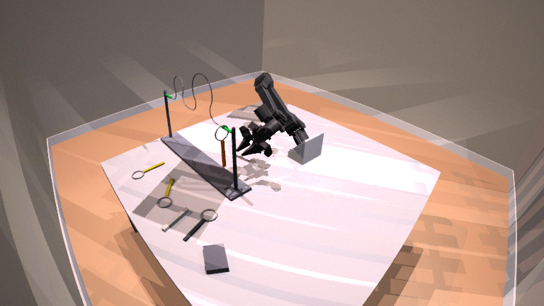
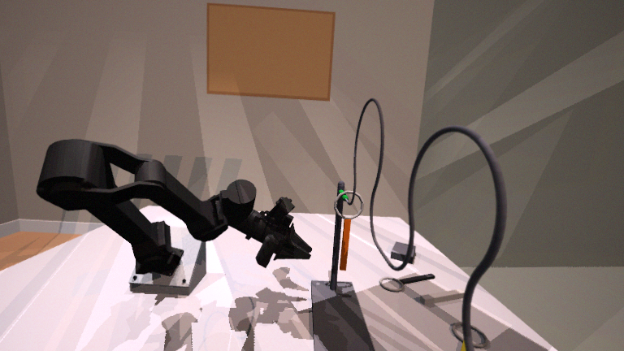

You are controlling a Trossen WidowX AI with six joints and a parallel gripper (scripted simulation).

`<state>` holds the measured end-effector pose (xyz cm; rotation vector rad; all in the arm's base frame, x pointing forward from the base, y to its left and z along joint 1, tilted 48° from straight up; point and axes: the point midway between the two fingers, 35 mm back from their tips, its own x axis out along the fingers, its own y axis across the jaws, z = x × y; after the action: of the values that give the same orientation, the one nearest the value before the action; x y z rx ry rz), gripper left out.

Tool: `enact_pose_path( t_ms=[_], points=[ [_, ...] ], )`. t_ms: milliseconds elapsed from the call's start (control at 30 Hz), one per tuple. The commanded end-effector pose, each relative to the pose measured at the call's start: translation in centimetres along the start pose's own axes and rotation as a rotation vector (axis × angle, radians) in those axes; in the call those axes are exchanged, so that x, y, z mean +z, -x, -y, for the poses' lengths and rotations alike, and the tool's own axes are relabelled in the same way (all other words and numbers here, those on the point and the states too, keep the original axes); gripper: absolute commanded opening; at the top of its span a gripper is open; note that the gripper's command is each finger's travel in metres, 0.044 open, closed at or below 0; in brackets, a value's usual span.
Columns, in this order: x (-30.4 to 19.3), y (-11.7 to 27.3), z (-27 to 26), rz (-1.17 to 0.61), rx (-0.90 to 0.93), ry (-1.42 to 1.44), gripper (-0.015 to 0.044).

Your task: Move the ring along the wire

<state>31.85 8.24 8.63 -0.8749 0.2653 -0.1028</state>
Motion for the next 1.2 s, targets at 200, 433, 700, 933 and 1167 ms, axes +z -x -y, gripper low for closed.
enact_pose_path(
  t_ms=[200,433,700,933,1167],
  points=[
    [-0.2,0.2,0.0,-0.005,-0.002,0.000,0.0160],
    [-0.2,0.2,0.0,-0.005,-0.002,0.000,0.0160],
    [-0.7,4.8,0.1,0.003,-0.003,0.003,0.0344],
    [-0.7,4.8,0.1,0.003,-0.003,0.003,0.0440],
    [-0.7,4.8,0.1,0.003,-0.003,0.003,0.0440]
  ],
)
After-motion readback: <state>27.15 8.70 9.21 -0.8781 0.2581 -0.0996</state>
